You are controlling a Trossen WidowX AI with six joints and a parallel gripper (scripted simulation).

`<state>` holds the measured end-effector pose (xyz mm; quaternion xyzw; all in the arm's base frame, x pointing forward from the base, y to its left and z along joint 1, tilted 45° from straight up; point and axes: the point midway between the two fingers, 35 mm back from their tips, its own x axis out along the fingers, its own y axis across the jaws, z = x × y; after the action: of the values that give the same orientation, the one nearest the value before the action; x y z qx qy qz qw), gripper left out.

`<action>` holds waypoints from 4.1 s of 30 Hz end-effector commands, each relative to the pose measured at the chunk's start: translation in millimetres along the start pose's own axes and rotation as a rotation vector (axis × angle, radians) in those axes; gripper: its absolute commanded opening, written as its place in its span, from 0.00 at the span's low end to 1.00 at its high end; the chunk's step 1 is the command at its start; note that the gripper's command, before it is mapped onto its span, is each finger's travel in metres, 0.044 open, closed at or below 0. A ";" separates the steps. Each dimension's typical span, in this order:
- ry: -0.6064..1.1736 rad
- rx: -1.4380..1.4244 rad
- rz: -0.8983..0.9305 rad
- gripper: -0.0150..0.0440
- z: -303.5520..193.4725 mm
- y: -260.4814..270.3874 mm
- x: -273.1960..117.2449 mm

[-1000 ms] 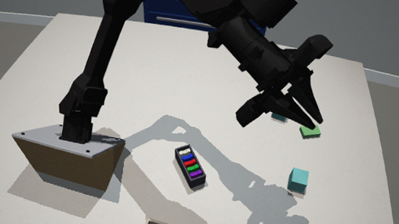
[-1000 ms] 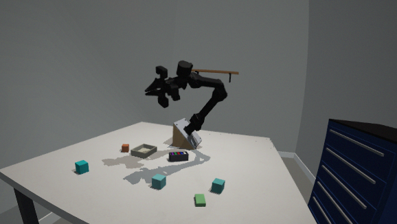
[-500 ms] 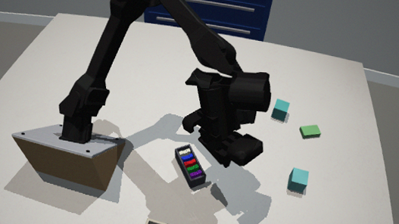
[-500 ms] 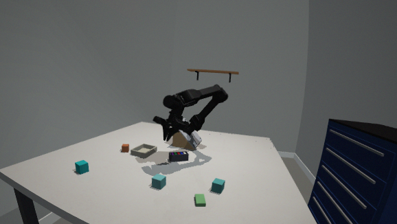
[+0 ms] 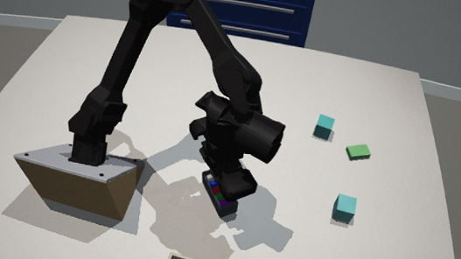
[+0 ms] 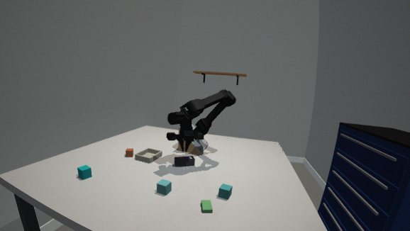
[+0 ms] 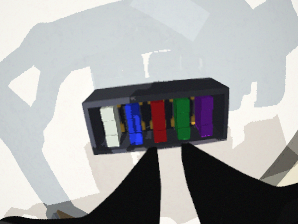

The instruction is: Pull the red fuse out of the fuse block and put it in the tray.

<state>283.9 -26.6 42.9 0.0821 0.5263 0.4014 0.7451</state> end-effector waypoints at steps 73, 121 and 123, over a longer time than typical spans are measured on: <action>0.000 0.005 0.006 0.25 2.2 2.3 38.2; -0.001 0.008 0.007 0.25 2.0 1.5 14.8; -0.001 0.008 0.007 0.25 2.0 1.5 13.8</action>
<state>285.3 -12.0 32.4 0.0895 0.5286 0.4038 0.7413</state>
